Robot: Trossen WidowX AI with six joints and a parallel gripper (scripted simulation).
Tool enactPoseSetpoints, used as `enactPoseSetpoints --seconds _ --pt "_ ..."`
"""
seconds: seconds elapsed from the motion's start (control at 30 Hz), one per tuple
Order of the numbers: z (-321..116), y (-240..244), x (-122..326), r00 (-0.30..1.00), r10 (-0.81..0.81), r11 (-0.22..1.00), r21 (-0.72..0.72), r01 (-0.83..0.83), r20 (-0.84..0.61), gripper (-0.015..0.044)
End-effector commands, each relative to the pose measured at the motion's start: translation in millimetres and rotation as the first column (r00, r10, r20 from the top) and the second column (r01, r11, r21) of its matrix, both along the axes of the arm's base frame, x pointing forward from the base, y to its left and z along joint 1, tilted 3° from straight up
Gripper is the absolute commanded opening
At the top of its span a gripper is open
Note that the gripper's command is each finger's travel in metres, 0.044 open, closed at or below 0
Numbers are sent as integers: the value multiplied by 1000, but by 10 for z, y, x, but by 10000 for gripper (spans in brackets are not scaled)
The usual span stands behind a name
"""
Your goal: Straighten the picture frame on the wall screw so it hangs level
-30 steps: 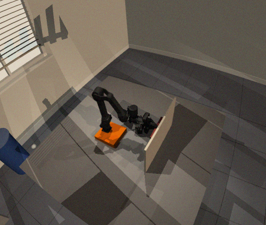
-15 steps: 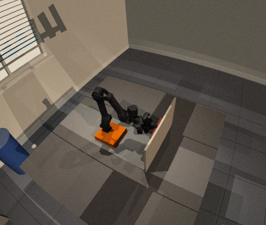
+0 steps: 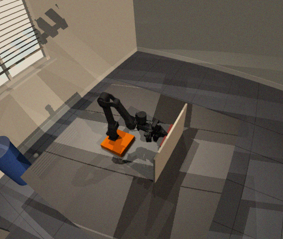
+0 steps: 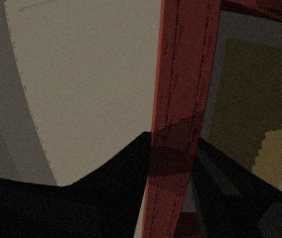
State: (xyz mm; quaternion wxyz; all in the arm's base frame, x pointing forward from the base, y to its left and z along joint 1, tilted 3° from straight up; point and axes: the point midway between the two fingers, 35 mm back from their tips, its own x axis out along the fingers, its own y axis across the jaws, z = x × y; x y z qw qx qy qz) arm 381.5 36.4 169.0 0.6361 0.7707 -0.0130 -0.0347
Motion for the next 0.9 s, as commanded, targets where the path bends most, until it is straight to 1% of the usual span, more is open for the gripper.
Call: enactPoseSetpoints --seconds 0.0,0.87 --pt "37 -6 5 1000 -2 1000 -1 2 8 0" --pt "68 -12 6 1000 -2 1000 -1 2 8 0"
